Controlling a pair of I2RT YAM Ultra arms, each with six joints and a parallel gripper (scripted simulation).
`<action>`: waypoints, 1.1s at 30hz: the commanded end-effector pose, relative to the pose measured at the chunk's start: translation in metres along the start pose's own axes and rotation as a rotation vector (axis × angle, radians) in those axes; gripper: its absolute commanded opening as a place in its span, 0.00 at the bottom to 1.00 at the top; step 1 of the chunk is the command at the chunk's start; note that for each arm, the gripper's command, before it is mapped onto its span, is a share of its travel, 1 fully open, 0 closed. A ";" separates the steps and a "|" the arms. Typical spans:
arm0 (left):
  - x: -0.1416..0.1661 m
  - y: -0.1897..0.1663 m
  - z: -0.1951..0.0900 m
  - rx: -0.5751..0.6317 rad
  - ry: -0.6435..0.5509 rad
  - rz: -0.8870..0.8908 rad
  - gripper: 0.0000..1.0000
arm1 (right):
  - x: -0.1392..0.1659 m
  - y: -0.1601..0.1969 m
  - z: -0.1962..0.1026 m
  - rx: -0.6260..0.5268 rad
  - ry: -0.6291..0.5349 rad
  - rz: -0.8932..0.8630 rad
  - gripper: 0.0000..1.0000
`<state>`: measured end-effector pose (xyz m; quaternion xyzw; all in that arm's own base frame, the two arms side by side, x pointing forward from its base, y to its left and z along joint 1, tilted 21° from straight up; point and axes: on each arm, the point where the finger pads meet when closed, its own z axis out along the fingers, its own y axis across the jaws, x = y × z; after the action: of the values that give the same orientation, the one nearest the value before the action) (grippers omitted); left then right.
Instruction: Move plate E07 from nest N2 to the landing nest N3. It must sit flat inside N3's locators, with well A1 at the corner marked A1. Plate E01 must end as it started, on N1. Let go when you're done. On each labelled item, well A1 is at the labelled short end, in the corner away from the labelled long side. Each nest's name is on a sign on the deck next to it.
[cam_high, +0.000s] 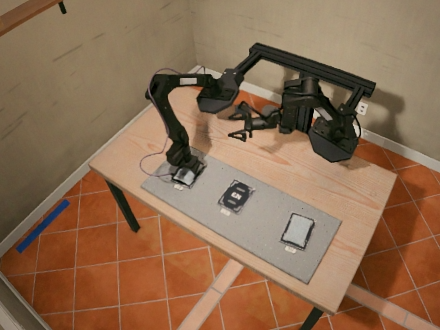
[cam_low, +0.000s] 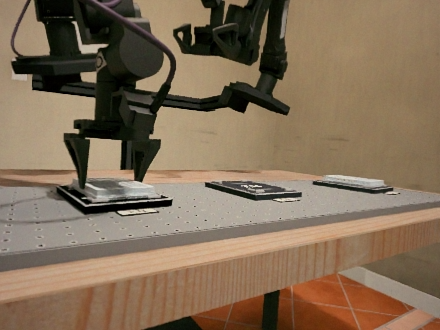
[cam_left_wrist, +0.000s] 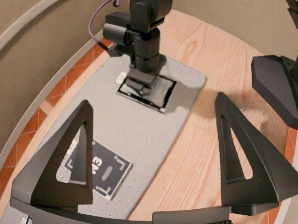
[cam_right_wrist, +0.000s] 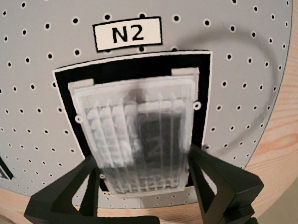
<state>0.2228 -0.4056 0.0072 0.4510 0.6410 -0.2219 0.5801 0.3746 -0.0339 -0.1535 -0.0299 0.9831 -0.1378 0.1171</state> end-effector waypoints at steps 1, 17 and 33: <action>-0.003 -0.002 0.004 0.004 -0.013 0.003 1.00 | -0.010 0.004 -0.001 -0.016 -0.029 0.003 0.83; -0.003 -0.002 0.004 0.004 -0.013 0.003 1.00 | 0.001 0.003 -0.040 -0.010 -0.003 -0.002 0.79; -0.003 -0.002 0.004 0.004 -0.013 0.003 1.00 | -0.003 0.150 -0.041 0.037 0.044 0.104 0.79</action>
<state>0.2228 -0.4056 0.0072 0.4510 0.6410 -0.2219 0.5801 0.3578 0.1092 -0.1550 -0.0277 0.9840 -0.1302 0.1182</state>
